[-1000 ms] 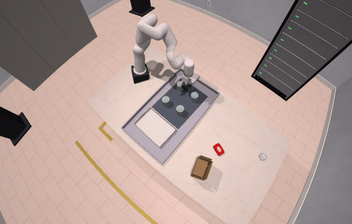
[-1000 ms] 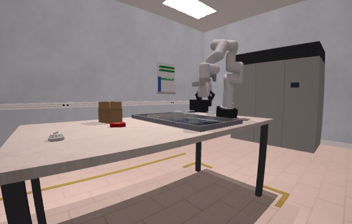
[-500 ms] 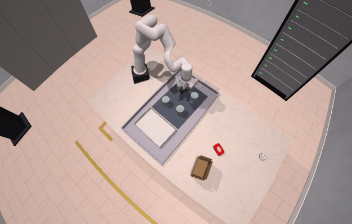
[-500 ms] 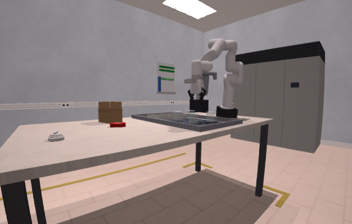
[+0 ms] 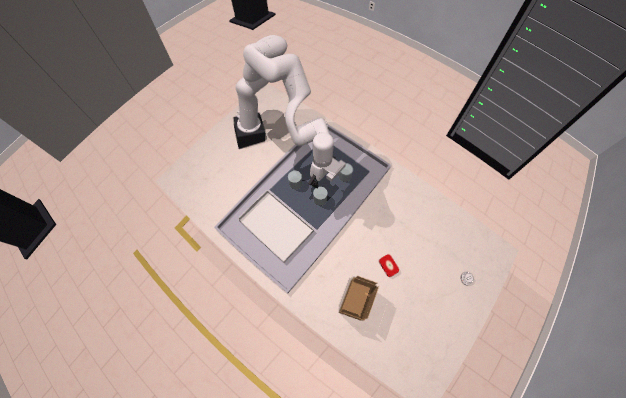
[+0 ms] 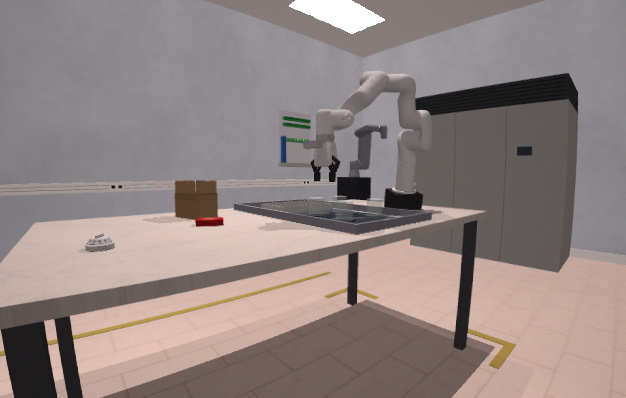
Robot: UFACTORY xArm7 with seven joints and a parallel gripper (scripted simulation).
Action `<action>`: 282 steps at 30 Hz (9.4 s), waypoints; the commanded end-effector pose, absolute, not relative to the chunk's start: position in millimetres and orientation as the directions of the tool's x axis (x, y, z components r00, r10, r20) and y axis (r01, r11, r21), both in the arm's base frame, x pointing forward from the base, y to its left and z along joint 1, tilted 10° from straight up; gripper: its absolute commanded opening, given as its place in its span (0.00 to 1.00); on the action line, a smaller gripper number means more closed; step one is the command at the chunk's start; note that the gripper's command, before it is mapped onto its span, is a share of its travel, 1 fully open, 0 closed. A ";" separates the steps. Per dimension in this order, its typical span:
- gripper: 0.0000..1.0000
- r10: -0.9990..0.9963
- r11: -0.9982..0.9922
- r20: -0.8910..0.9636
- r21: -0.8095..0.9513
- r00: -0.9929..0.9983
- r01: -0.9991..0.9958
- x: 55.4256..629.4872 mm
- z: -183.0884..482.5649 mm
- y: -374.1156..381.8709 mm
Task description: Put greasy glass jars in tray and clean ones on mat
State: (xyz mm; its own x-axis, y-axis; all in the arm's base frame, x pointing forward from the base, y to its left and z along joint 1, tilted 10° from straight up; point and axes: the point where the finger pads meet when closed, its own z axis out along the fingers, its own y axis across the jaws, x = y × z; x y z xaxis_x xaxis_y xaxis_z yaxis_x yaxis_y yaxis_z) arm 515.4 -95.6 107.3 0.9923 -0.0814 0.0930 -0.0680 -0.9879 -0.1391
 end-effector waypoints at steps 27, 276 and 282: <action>1.00 -0.077 -0.987 0.094 -0.146 0.993 -0.063 536.4 47.3 -117.8; 0.00 -0.077 -0.987 0.094 -0.146 0.993 -0.063 529.0 117.9 -127.7; 0.00 -0.077 -0.987 0.094 -0.146 0.993 -0.063 527.3 133.4 -129.9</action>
State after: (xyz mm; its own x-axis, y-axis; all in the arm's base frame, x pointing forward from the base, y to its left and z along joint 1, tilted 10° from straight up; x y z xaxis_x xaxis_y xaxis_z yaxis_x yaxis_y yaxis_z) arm 527.0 -127.6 121.3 0.9931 -0.0761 0.0888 -0.0625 -0.9871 -0.1472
